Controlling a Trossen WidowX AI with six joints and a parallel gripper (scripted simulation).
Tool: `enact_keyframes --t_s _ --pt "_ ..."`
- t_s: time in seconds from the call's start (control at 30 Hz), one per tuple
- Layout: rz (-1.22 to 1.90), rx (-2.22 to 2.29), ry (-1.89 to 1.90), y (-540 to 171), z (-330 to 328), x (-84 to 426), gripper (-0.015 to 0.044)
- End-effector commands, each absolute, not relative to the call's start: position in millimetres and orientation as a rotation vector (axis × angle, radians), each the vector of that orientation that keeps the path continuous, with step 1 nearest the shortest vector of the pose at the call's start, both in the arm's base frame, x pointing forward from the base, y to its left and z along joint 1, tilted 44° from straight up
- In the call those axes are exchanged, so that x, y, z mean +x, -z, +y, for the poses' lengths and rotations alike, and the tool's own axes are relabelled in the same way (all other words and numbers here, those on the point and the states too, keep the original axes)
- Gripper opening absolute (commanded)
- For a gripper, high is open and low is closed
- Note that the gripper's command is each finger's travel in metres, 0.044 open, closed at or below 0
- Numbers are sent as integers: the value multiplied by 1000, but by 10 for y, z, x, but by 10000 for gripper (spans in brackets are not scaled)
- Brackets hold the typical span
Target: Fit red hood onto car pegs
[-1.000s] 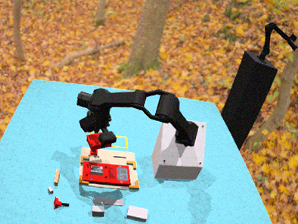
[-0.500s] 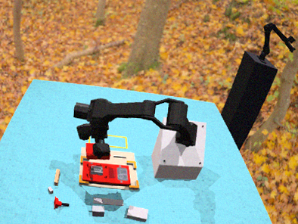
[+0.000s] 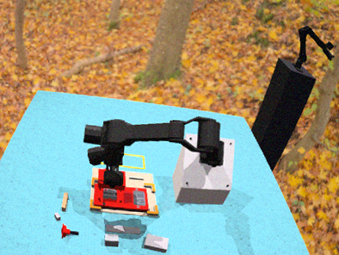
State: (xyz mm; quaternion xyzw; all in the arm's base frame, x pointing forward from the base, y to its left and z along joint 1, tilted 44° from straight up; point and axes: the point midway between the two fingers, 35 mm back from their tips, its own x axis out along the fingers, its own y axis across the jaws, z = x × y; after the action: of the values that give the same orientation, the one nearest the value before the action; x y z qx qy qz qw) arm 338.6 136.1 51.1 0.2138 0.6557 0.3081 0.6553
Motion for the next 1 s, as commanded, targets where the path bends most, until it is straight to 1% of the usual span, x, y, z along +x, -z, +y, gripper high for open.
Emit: enact_keyframes --t_s 0.0,0.23,0.97 --pt "1490 493 -700 -434 1451 3373 0" --pt "1490 494 -701 -204 1698 3346 0" --pt "1489 494 -701 -192 1698 3365 0"
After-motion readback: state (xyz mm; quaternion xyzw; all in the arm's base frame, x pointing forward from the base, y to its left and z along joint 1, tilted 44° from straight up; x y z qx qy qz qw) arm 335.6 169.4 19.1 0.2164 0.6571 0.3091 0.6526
